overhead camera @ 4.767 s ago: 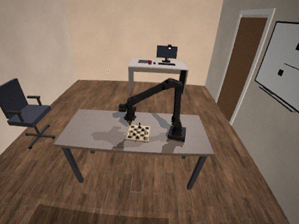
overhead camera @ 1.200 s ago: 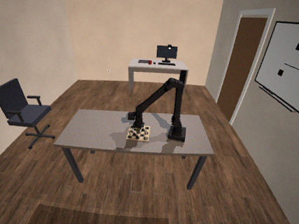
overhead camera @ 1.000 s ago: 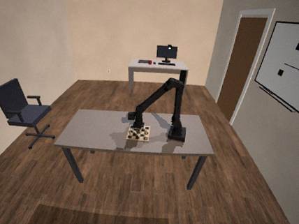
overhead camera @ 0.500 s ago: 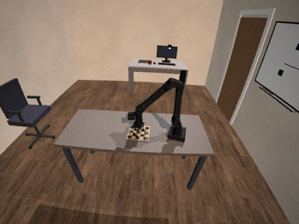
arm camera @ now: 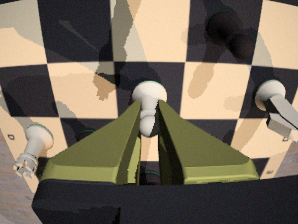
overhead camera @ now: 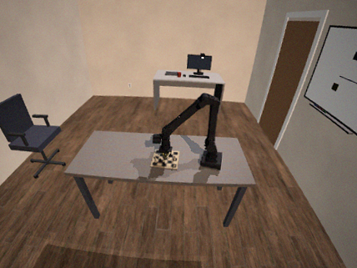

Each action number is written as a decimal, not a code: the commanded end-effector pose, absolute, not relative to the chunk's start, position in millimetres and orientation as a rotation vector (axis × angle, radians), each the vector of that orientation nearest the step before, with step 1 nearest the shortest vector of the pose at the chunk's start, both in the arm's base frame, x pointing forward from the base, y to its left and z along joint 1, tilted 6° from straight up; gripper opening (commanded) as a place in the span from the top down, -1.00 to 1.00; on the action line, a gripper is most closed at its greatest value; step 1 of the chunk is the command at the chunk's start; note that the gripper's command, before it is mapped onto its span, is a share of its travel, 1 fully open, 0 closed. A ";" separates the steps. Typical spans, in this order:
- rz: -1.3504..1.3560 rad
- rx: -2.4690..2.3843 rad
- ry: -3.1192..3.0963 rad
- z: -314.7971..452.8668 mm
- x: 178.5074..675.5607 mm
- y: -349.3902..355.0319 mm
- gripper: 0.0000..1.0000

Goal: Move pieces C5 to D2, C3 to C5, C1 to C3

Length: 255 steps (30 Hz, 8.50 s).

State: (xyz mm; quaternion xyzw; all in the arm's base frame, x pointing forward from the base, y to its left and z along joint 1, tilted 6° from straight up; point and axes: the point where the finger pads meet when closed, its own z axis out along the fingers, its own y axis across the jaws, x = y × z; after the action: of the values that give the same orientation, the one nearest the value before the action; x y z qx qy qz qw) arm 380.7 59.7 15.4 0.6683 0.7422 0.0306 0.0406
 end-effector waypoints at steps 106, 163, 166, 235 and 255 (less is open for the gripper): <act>0.105 2.015 2.290 12.4 386.5 63.0 0.76; 0.139 2.017 2.263 114.3 385.1 65.6 -1.00; 0.139 2.017 2.263 114.3 385.1 65.6 -1.00; 0.146 2.024 2.252 206.8 375.2 65.8 -1.00; 0.146 2.024 2.252 206.8 375.2 65.8 -1.00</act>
State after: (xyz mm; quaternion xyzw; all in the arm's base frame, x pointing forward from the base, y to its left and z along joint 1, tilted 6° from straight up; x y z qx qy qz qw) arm 362.7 61.8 188.3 0.6635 0.7465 0.0301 0.0398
